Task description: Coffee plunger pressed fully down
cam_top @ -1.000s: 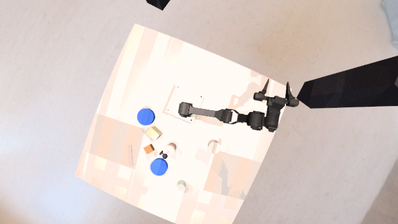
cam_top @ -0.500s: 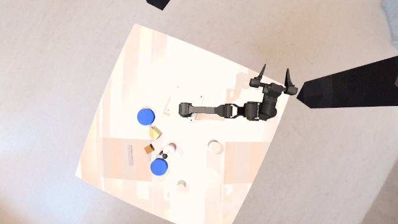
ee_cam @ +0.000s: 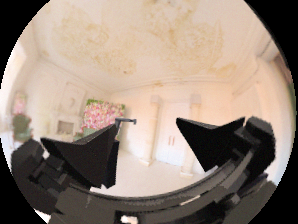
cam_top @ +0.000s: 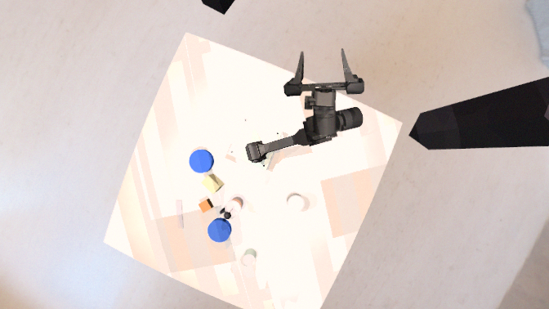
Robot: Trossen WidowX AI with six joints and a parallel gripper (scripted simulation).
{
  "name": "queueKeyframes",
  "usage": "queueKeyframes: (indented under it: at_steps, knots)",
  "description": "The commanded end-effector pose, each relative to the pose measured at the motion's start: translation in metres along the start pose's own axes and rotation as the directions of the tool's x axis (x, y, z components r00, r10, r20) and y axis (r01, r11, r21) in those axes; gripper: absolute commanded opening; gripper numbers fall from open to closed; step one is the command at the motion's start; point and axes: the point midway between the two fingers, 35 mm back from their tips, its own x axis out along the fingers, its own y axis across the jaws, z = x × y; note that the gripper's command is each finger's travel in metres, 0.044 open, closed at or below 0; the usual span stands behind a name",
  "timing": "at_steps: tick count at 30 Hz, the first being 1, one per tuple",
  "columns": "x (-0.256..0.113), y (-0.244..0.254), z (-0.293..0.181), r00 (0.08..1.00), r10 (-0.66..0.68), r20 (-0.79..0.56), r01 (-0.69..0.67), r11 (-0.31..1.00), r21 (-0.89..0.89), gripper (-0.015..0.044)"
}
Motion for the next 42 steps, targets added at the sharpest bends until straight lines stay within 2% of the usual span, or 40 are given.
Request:
queueKeyframes:
  at_steps: [1,6,12,17,23,26,28,34,38,42]
  knots:
    - [0.007,0.058,0.036,0.981,0.118,0.154,-0.126,0.991,0.042,0.044]
    - [-0.006,0.126,0.075,0.902,0.275,0.332,-0.318,0.945,0.081,0.044]
    - [-0.042,0.2,0.112,0.728,0.457,0.511,-0.584,0.804,0.112,0.044]
    - [-0.092,0.26,0.135,0.507,0.599,0.619,-0.794,0.604,0.066,0.044]
    - [-0.175,0.319,0.146,0.165,0.723,0.671,-0.968,0.249,-0.031,0.044]
    - [-0.185,0.325,0.147,0.127,0.731,0.67,-0.975,0.217,-0.052,0.044]
    - [-0.203,0.333,0.146,0.058,0.744,0.666,-0.987,0.141,-0.072,0.044]
    - [-0.296,0.361,0.127,-0.305,0.754,0.581,-0.952,-0.265,-0.157,0.044]
    - [-0.36,0.367,0.1,-0.536,0.708,0.46,-0.835,-0.523,-0.169,0.044]
    - [-0.415,0.362,0.062,-0.725,0.622,0.295,-0.675,-0.727,-0.125,0.044]
